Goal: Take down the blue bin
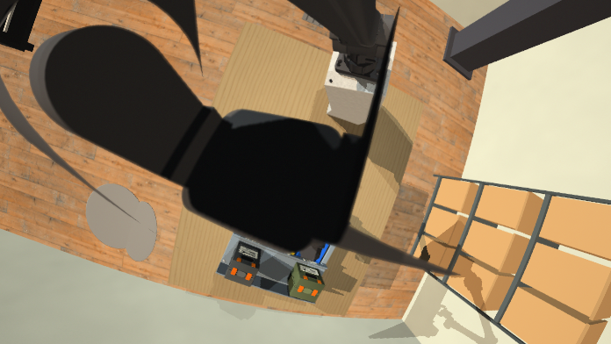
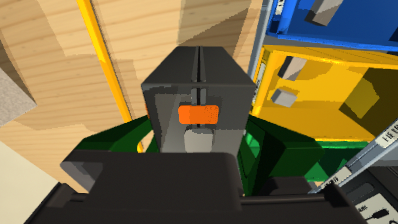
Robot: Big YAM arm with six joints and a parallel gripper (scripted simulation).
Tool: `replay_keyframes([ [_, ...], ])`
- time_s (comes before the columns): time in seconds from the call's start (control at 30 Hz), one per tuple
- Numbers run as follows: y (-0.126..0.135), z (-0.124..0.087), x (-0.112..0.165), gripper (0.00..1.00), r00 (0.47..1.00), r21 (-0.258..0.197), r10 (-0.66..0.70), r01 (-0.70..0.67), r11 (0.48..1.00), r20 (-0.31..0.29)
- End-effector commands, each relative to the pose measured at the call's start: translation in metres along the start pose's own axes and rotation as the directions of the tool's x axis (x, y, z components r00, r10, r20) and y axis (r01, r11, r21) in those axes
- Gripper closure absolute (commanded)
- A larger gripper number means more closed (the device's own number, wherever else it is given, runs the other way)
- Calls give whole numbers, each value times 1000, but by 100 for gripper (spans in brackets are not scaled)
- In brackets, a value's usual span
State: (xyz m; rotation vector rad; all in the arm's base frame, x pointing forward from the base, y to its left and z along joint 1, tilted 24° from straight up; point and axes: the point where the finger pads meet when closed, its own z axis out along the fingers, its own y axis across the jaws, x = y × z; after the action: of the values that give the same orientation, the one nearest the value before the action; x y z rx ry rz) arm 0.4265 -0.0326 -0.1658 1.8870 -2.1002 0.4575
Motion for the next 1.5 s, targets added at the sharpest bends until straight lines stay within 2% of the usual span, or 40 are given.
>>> replay_keyframes([
  [0.0,-20,-24,8,100,1000,59,14,-15,998,14],
  [1.1,-36,-11,12,100,999,83,43,-44,996,18],
  [1.3,-26,5,7,100,999,53,30,-31,998,12],
  [1.47,-26,7,7,100,1000,51,29,-29,998,11],
])
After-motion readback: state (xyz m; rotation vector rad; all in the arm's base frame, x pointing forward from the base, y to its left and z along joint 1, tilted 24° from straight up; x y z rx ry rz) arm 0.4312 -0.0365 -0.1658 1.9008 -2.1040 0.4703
